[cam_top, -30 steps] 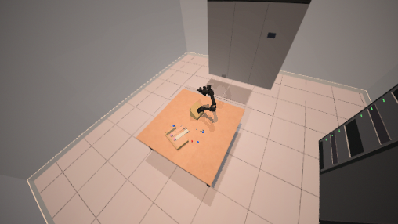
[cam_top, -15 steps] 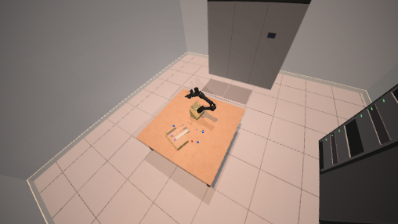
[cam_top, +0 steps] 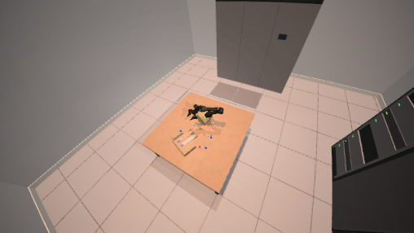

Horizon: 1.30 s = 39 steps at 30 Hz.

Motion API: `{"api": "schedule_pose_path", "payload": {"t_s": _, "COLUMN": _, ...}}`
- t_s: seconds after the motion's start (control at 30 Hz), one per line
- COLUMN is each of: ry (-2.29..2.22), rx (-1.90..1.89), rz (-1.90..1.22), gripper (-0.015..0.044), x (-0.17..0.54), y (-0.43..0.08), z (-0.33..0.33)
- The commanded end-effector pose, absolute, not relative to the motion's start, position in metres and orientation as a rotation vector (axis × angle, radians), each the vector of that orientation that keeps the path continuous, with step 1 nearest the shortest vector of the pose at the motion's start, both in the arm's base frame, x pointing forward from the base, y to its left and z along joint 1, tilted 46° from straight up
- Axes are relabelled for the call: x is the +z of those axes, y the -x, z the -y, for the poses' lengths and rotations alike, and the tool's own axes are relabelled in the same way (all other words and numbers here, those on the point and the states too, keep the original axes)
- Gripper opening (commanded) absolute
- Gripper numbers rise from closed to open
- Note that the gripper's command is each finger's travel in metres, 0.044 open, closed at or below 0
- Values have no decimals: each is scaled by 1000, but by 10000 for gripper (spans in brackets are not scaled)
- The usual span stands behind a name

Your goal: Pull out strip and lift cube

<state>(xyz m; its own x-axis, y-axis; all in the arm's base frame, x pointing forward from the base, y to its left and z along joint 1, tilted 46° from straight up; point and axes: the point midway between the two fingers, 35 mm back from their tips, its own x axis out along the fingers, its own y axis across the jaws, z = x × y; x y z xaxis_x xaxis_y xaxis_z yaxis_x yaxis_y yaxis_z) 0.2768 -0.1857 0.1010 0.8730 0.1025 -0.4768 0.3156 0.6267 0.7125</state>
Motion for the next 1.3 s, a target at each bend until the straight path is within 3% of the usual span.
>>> {"api": "schedule_pose_path", "payload": {"t_s": 0.0, "ry": -814, "rx": 122, "rz": -548, "gripper": 400, "x": 93, "y": -304, "z": 122}}
{"api": "schedule_pose_path", "payload": {"t_s": 0.13, "ry": -757, "rx": 282, "rz": -561, "gripper": 400, "x": 91, "y": -314, "z": 80}}
{"api": "schedule_pose_path", "payload": {"t_s": 0.53, "ry": -757, "rx": 282, "rz": -561, "gripper": 400, "x": 91, "y": -314, "z": 80}}
{"api": "schedule_pose_path", "payload": {"t_s": 1.03, "ry": -827, "rx": 387, "rz": -1174, "gripper": 6, "x": 48, "y": -377, "z": 28}}
{"api": "schedule_pose_path", "payload": {"t_s": 1.27, "ry": -798, "rx": 453, "rz": -1489, "gripper": 0, "x": 37, "y": -384, "z": -7}}
